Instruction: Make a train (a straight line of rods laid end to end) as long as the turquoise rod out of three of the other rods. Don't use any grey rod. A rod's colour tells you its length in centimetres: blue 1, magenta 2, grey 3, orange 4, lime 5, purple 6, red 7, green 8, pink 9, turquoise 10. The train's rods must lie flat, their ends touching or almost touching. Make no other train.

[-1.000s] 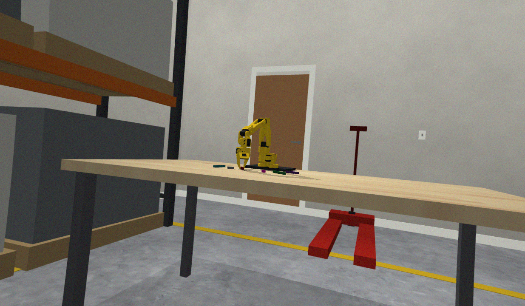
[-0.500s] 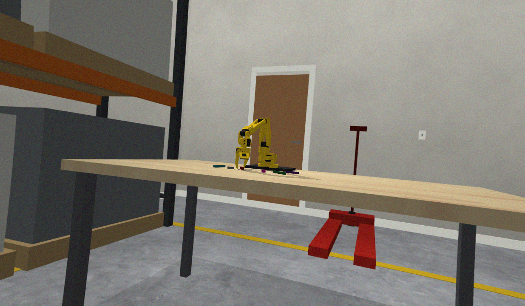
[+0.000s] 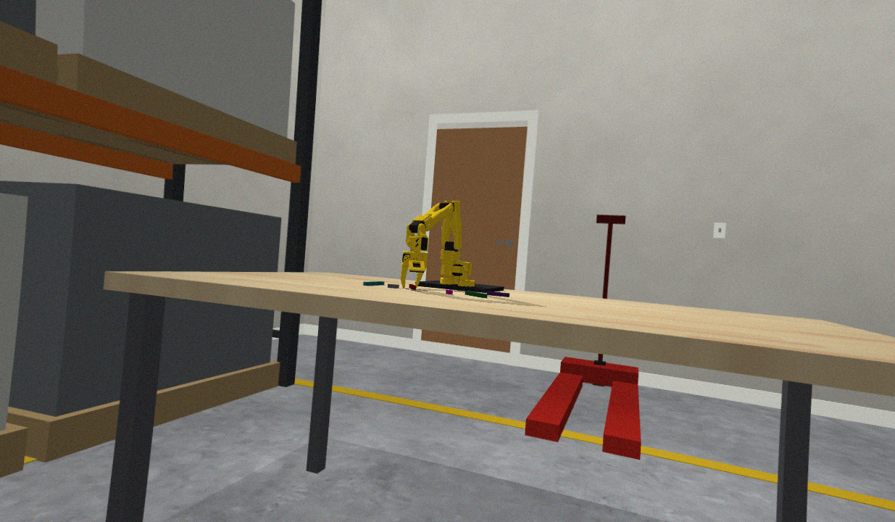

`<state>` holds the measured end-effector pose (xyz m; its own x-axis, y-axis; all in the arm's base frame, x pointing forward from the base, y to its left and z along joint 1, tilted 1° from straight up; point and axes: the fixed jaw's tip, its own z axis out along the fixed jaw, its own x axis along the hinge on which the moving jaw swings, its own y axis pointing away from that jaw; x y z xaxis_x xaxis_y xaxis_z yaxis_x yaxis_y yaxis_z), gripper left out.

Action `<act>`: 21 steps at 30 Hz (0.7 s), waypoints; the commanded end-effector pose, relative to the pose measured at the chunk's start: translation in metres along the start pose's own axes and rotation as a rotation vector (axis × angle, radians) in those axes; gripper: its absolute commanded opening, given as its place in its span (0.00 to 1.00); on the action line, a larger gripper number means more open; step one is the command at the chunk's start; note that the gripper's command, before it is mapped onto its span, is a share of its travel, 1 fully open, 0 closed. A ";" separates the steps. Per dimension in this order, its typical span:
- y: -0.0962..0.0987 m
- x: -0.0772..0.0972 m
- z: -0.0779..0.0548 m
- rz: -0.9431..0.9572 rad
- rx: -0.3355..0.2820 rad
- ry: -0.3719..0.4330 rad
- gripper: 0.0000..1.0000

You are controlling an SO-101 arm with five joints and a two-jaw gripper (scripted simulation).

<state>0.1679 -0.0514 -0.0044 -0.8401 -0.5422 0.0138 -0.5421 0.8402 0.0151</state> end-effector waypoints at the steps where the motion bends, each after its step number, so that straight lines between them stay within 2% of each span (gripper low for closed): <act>1: 0.002 0.001 -0.002 -0.001 0.008 -0.008 0.17; 21: 0.006 0.001 -0.004 -0.001 0.008 -0.008 0.17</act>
<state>0.1645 -0.0484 -0.0021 -0.8393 -0.5435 0.0108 -0.5434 0.8394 0.0113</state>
